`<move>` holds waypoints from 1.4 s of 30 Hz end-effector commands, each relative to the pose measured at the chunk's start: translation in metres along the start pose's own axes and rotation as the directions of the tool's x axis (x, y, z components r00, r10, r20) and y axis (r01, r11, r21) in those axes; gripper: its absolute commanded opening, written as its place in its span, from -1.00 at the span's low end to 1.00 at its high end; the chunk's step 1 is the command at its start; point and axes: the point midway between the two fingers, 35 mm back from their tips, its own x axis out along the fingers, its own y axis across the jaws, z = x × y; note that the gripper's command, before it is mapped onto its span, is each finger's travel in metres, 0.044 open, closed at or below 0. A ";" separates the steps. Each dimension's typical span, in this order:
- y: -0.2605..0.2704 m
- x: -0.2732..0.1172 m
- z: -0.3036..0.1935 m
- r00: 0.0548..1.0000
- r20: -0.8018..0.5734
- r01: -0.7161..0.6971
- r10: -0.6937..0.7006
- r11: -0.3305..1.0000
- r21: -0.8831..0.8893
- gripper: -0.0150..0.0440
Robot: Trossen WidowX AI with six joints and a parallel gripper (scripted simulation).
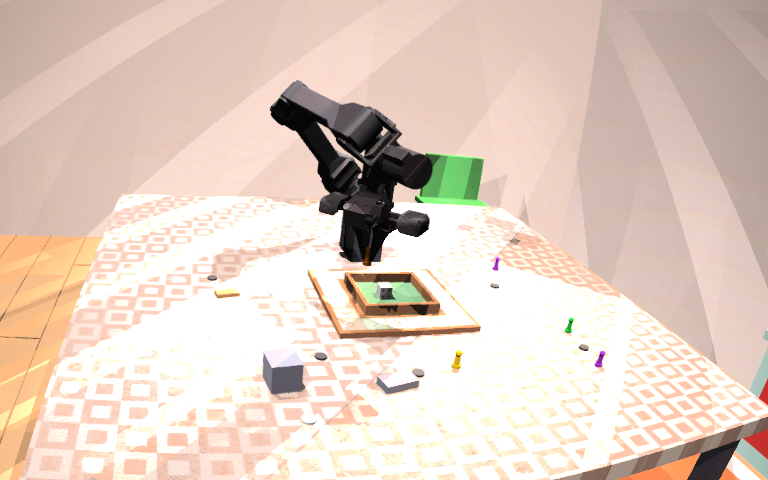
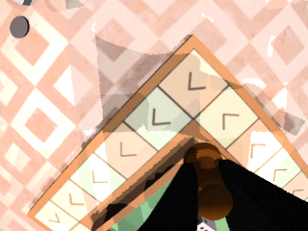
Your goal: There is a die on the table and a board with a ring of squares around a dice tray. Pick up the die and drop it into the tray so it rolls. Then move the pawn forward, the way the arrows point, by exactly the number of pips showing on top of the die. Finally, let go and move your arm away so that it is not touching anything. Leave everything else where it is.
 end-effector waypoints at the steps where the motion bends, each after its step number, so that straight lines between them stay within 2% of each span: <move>1: 0.028 0.008 -0.025 1.000 -0.011 -0.003 0.003 1.000 -0.015 -0.49; 12: 0.094 0.039 -0.103 1.000 -0.014 -0.008 0.007 1.000 -0.015 -0.49; 22: 0.127 0.069 -0.177 1.000 -0.011 -0.002 0.002 1.000 -0.014 -0.49; 27: 0.127 0.072 -0.178 1.000 -0.011 -0.002 0.002 1.000 -0.014 -0.49; 34: 0.127 0.103 -0.178 1.000 -0.010 -0.001 0.001 1.000 -0.014 -0.49; 42: 0.127 0.108 -0.178 1.000 -0.010 -0.001 0.000 1.000 -0.014 -0.49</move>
